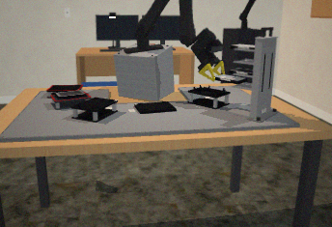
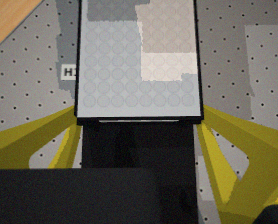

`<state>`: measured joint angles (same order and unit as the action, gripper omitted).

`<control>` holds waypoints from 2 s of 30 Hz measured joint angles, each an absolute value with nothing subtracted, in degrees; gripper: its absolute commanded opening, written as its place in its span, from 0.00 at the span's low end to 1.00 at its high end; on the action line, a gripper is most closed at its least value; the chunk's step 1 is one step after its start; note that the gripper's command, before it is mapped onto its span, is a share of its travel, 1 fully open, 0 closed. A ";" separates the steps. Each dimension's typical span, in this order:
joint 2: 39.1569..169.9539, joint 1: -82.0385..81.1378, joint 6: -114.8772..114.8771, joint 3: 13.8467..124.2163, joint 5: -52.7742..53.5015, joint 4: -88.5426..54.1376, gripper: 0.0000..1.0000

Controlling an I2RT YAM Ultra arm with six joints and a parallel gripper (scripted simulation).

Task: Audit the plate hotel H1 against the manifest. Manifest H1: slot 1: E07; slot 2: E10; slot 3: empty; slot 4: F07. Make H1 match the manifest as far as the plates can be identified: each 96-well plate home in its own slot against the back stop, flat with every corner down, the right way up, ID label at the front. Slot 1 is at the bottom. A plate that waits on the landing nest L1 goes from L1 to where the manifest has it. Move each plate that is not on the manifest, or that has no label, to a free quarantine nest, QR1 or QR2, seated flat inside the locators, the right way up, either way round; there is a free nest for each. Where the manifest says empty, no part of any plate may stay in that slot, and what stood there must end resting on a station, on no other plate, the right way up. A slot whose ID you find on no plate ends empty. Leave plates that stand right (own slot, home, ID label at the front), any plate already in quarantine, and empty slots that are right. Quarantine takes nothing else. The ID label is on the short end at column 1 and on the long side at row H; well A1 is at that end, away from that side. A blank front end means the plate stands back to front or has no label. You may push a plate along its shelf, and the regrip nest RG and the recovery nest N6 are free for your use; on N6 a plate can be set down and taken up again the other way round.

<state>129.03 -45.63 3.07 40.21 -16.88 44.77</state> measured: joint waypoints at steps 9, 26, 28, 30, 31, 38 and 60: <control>129.67 -45.39 2.85 41.52 -16.67 44.14 0.86; 131.00 -44.91 2.50 43.99 -16.32 43.11 0.86; 131.17 -44.88 2.48 44.14 -16.27 42.89 0.86; 131.15 -44.88 2.44 44.29 -16.23 42.74 0.86; 131.15 -44.82 2.42 44.40 -16.21 42.72 0.86; 131.66 -44.64 2.26 45.54 -16.05 42.19 0.86; 131.98 -44.45 2.15 46.11 -15.99 41.85 0.86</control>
